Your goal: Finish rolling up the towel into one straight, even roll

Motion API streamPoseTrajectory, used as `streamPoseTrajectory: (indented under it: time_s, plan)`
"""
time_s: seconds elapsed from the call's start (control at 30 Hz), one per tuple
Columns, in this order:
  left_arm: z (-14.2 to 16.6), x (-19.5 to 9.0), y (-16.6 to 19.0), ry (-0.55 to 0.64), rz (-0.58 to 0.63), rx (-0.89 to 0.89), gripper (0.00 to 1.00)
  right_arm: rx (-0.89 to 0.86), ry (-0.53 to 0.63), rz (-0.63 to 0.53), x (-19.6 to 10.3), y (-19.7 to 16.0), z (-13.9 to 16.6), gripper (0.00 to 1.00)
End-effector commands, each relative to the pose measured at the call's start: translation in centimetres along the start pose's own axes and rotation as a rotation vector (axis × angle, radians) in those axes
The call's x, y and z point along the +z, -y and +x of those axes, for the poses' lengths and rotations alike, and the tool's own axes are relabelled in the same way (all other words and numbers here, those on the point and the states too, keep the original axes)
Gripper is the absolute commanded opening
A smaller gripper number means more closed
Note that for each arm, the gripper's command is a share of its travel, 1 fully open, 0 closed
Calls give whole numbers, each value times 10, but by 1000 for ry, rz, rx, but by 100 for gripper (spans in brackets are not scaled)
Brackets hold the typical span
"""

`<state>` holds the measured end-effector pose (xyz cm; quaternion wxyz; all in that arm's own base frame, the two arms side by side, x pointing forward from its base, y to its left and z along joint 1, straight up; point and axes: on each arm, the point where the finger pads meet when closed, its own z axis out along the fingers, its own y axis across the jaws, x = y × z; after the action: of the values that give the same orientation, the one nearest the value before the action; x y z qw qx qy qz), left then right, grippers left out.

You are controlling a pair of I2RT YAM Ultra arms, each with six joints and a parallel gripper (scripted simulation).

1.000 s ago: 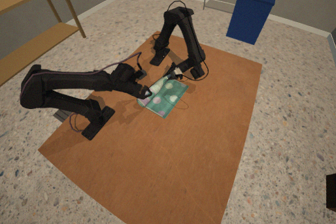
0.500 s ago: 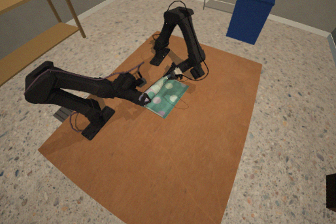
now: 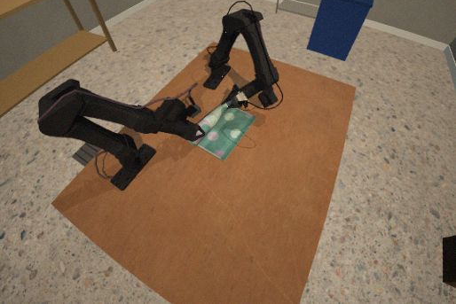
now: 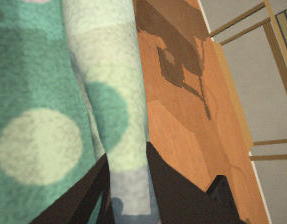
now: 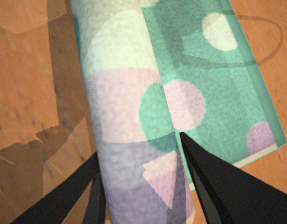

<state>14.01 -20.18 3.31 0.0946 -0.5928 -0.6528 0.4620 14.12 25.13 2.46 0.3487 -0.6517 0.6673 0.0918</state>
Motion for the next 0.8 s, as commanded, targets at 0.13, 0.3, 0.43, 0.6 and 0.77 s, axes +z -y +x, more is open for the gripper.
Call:
streamPoseTrajectory:
  time_s: [0.13,0.3,0.43,0.6,0.77]
  plan:
    - [3,-1,-8,-6,-12,6,24,0,26,14,1,3,-10,41]
    - [3,-1,-8,-6,-12,6,24,0,26,14,1,3,-10,37]
    - [3,-1,-8,-6,-12,6,24,0,26,14,1,3,-10,34]
    - [3,-1,-8,-6,-12,6,24,0,26,14,1,3,-10,31]
    - [3,-1,-8,-6,-12,6,24,0,26,14,1,3,-10,29]
